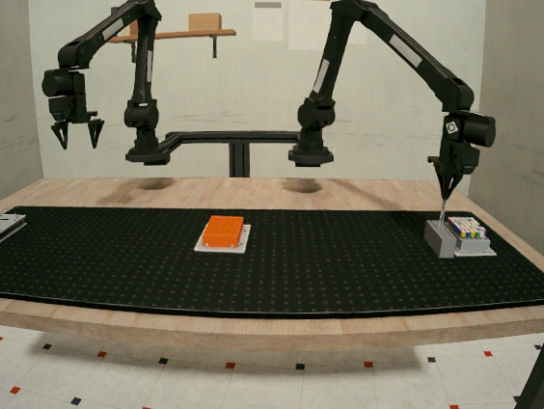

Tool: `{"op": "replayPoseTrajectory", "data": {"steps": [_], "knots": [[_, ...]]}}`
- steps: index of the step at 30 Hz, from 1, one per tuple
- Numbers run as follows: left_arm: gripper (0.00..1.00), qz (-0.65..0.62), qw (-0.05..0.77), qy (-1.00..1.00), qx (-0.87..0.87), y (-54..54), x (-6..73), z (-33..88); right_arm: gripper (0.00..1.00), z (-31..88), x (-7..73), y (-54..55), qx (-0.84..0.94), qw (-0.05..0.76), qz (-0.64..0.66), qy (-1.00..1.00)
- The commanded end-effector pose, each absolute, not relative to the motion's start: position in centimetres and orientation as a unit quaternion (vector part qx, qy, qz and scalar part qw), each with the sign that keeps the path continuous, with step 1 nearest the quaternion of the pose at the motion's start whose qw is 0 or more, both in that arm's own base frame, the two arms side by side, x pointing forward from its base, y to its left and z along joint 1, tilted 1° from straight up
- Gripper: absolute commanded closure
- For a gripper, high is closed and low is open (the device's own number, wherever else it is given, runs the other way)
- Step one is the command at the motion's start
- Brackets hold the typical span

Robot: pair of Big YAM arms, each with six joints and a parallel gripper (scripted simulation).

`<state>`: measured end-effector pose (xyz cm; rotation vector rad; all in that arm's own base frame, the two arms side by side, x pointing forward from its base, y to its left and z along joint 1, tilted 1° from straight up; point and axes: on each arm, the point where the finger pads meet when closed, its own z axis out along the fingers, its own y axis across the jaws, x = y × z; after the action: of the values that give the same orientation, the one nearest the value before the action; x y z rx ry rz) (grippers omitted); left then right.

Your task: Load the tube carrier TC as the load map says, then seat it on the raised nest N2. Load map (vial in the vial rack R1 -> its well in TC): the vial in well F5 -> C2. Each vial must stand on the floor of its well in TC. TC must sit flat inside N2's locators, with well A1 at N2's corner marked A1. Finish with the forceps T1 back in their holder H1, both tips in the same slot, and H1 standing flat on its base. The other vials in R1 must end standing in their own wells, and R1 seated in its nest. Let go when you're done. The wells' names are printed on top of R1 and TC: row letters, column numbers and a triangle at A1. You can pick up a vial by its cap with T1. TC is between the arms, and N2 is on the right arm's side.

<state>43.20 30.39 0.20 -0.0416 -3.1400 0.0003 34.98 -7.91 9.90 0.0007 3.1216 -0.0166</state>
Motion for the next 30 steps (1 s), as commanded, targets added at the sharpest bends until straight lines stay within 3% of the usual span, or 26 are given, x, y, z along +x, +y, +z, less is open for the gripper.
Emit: {"op": "replayPoseTrajectory", "data": {"steps": [1, 30], "knots": [[0.93, -0.024, -0.035, -0.999, -0.016, 31.3, 46.0, 4.3, 0.00, 9.9, 35.0, -7.9, -0.004, 0.003, -0.003, 1.000], [0.93, -0.024, -0.036, -0.999, -0.016, 31.3, 45.9, 6.2, 0.00, 9.9, 35.0, -7.9, -0.004, 0.003, -0.003, 1.000]]}}
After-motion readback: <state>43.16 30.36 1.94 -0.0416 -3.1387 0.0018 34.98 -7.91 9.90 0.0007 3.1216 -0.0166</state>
